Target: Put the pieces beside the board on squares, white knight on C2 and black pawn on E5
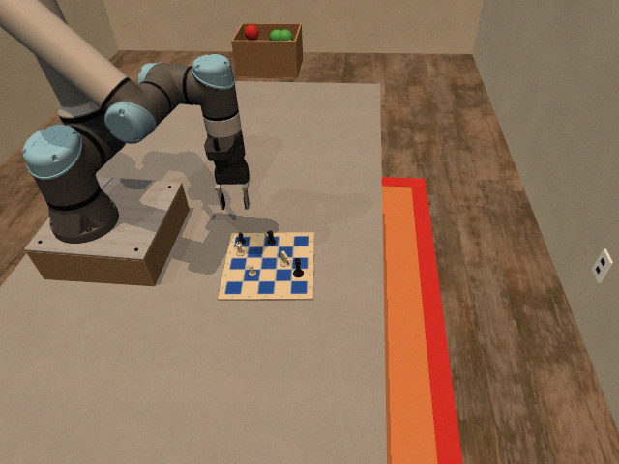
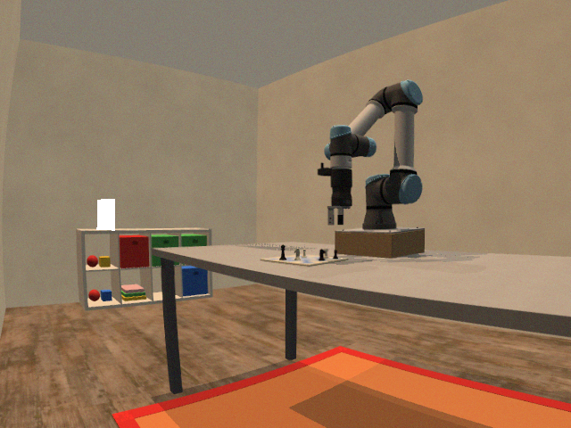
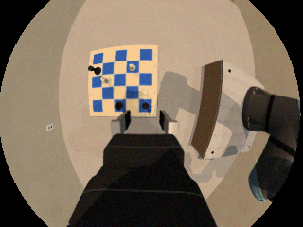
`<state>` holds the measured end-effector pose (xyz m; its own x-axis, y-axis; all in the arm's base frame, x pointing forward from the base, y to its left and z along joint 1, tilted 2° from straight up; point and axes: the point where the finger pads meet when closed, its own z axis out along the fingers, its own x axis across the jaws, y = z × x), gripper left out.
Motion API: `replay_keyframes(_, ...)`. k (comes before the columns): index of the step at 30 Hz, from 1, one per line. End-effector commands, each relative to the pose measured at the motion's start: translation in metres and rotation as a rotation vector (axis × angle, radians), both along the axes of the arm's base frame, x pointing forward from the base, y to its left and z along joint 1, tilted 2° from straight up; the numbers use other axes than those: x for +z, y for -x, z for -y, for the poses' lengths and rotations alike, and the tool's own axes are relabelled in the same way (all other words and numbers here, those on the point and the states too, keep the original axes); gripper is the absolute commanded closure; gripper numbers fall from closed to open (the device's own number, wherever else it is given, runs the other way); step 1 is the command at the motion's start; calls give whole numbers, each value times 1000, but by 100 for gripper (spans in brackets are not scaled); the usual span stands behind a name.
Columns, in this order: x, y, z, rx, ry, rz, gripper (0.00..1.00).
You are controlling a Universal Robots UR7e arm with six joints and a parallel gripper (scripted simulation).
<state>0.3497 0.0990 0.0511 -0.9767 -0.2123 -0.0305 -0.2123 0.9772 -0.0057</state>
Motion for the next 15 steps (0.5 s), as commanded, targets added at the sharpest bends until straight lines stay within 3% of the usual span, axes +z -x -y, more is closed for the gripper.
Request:
replay_keyframes(1, 22, 0, 0, 0, 0, 2, 0)
replay_keyframes(7, 48, 1, 0, 0, 0, 2, 0)
replay_keyframes(15, 58, 1, 0, 0, 0, 2, 0)
